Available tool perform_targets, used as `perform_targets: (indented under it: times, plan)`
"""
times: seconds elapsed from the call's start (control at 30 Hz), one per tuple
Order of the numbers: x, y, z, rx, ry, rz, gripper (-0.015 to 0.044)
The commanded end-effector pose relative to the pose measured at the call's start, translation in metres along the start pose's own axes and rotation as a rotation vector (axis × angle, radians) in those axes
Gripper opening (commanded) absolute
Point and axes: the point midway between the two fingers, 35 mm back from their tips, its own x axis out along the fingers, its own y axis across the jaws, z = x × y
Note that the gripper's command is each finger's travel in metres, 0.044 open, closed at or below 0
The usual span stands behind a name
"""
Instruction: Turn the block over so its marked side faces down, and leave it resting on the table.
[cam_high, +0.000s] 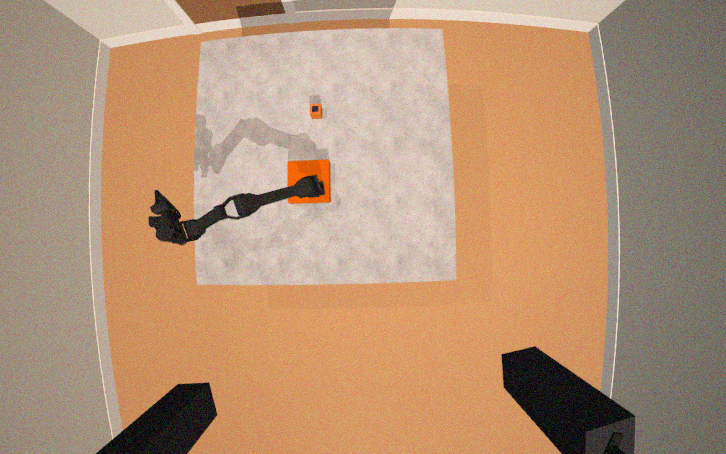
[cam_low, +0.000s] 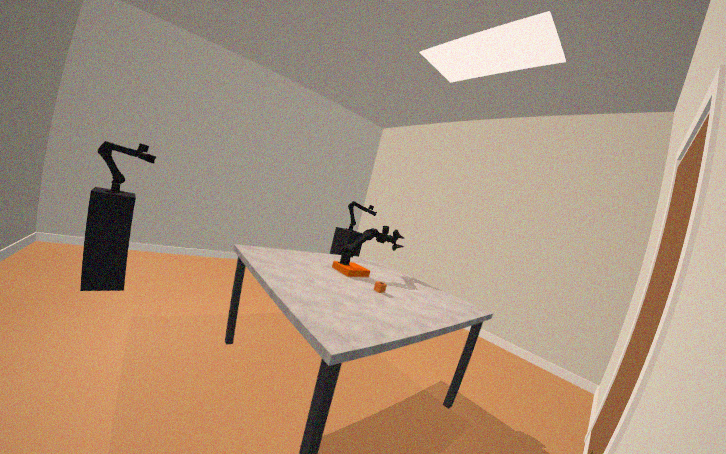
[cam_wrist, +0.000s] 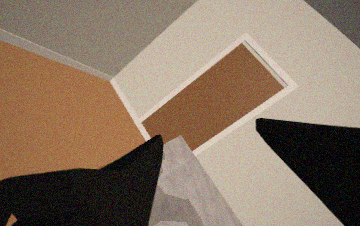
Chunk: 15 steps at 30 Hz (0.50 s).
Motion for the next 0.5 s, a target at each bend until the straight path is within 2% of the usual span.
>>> perform_targets:
  times: [0.0,0.07,0.37,0.47]
  plan:
    - [0.002,-0.001,0.0,0.004,-0.001,-0.001,0.0426]
    - [0.021,-0.008,0.0,0.032,-0.011,-0.009,0.044]
    - [0.162,-0.02,-0.04,-0.043,0.001,-0.003,0.044]
    - [0.209,-0.03,-0.068,-0.063,0.037,0.018,0.044]
